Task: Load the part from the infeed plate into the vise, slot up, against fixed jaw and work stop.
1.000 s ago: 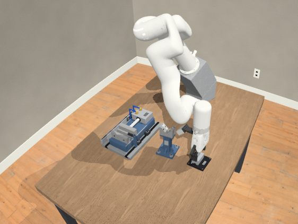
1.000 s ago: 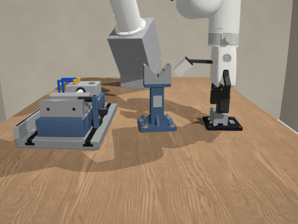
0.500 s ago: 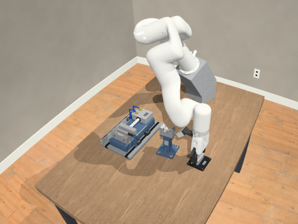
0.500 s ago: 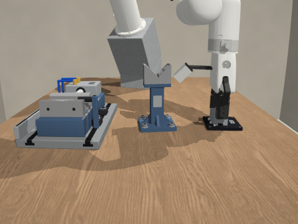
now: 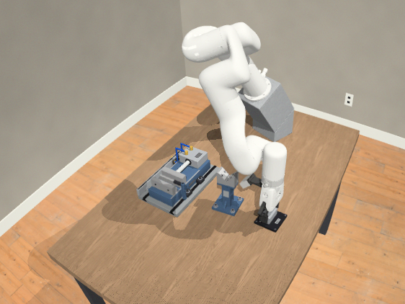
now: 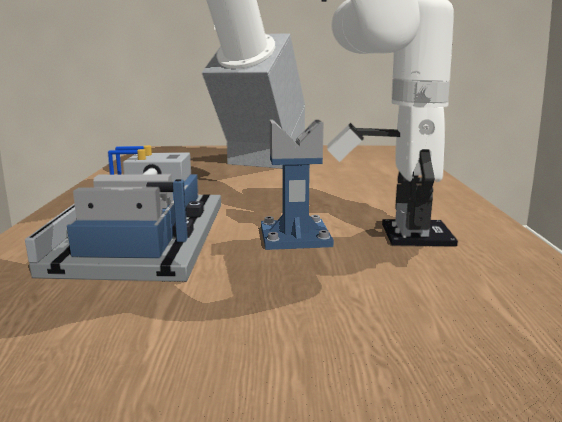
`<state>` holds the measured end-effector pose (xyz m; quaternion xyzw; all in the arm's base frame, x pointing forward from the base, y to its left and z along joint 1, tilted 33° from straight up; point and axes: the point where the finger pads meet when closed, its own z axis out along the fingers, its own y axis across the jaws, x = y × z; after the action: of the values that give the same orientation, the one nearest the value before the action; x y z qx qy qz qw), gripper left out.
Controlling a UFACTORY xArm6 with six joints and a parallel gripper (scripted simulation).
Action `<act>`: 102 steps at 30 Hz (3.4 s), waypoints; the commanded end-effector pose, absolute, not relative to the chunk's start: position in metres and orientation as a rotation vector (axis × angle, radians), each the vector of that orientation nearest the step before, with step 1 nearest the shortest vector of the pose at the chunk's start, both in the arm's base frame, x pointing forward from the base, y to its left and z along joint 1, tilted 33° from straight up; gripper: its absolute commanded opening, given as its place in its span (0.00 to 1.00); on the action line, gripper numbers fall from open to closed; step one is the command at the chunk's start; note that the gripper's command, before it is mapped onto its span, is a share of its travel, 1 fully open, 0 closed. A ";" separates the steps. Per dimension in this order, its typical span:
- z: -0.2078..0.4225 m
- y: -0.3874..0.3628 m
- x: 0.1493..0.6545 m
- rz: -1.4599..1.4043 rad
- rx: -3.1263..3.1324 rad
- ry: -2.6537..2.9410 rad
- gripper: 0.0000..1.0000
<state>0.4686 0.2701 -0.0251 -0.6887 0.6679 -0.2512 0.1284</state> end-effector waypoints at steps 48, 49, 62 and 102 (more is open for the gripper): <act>-0.025 0.271 0.470 -0.730 -2.001 1.940 0.00; -0.025 0.271 0.470 -0.730 -2.001 1.940 0.00; -0.025 0.271 0.469 -0.730 -2.001 1.940 0.00; 0.048 0.285 0.424 -0.730 -2.001 1.940 0.00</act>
<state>0.4343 0.2805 0.0291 -0.6887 0.6678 -0.2513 0.1286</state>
